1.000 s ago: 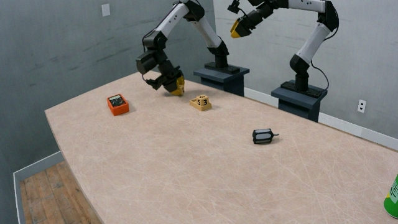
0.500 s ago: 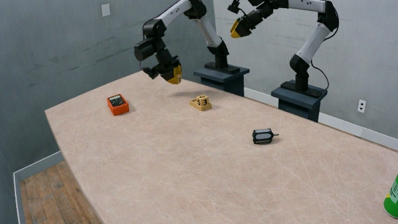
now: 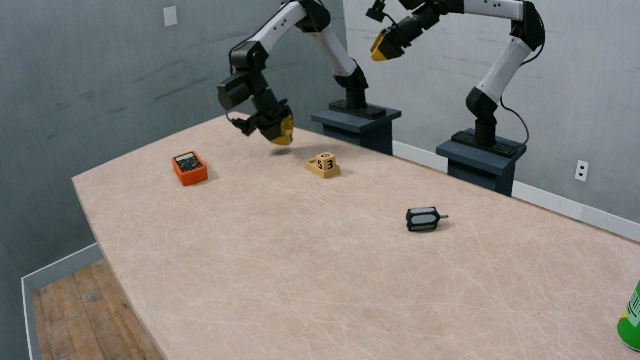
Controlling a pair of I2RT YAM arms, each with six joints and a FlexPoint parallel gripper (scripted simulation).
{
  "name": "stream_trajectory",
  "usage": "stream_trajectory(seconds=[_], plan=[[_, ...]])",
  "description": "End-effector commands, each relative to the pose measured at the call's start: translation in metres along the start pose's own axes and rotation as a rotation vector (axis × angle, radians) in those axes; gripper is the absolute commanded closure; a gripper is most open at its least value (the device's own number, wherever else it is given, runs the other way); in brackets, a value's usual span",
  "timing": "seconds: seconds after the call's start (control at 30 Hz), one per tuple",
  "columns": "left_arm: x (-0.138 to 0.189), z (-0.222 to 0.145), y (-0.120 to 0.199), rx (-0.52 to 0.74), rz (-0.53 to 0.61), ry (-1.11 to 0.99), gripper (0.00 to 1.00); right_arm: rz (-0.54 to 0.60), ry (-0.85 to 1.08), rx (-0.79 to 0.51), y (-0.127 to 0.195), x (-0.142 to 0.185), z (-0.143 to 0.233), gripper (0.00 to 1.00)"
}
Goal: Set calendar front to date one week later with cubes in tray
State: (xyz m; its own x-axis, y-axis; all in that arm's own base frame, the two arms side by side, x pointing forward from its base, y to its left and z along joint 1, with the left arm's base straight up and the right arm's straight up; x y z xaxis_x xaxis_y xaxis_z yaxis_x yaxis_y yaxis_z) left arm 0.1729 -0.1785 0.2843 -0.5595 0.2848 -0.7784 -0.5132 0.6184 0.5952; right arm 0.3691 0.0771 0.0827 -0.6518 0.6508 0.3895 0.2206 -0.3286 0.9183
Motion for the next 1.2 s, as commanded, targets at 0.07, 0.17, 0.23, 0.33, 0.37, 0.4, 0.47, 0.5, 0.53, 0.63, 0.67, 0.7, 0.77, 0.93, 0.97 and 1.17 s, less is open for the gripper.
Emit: stream_trajectory(seconds=[0.07,0.17,0.23,0.33,0.37,0.4,0.47,0.5,0.53,0.63,0.67,0.7,0.77,0.93,0.97,1.17], plan=[[-0.004,-0.001,0.002,0.004,-0.016,0.000,0.00,-0.228,0.054,-0.031,0.015,0.002,0.009,0.78],[-0.004,-0.001,0.002,0.004,-0.016,0.000,0.00,-0.279,0.065,-0.030,0.016,0.003,0.010,0.78],[-0.004,-0.001,0.002,0.004,-0.016,0.000,0.00,-0.411,0.094,-0.028,0.018,0.005,0.013,0.78],[-0.004,-0.001,0.002,0.004,-0.016,0.000,0.00,-0.589,0.144,-0.021,0.018,0.016,0.014,0.78],[-0.004,-0.001,0.002,0.004,-0.016,0.000,0.00,-0.635,0.160,-0.018,0.017,0.020,0.013,0.78],[-0.004,-0.001,0.002,0.004,-0.016,0.000,0.00,-0.680,0.179,-0.013,0.016,0.024,0.013,0.78],[-0.004,-0.001,0.002,0.004,-0.016,0.000,0.00,-0.769,0.212,-0.006,0.014,0.031,0.012,0.78],[-0.004,-0.001,0.002,0.004,-0.016,0.000,0.00,-0.815,0.230,-0.002,0.013,0.034,0.012,0.78],[-0.004,-0.001,0.002,0.004,-0.016,0.000,0.00,-0.860,0.247,0.002,0.012,0.037,0.012,0.78],[-0.004,-0.001,0.002,0.004,-0.016,0.000,0.00,-0.991,0.287,0.009,0.008,0.045,0.011,0.78],[-0.004,-0.001,0.002,0.004,-0.016,0.000,0.00,-0.991,0.287,0.009,0.008,0.045,0.011,0.78],[-0.004,-0.001,0.002,0.004,-0.016,0.000,0.00,-0.991,0.287,0.009,0.008,0.045,0.011,0.78],[-0.004,-0.001,0.002,0.004,-0.016,0.000,0.00,-1.080,0.307,0.008,0.007,0.048,0.012,0.78],[-0.004,-0.001,0.002,0.004,-0.016,0.000,0.00,-1.278,0.375,0.020,-0.004,0.059,0.009,0.78],[-0.004,-0.001,0.002,0.004,-0.016,0.000,0.00,-1.316,0.389,0.024,-0.006,0.061,0.008,0.78],[-0.004,-0.001,0.002,0.004,-0.016,0.000,0.00,-1.474,0.481,0.096,-0.037,0.065,-0.002,0.78]])
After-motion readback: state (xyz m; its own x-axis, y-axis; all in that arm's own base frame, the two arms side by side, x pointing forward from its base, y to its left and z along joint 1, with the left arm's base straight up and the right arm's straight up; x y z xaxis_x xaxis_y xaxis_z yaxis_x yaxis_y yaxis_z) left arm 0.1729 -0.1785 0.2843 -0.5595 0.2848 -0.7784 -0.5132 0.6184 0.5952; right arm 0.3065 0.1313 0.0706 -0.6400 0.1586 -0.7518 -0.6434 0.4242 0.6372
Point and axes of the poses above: on each arm, the point where the finger pads meet when closed, its own y axis back along the fingers, its own z axis across the jaws, x = y × z, the point moved 6 cm from there along y, back along the fingers, and after that the axes turned 13 degrees about y, right-handed, at the moved point
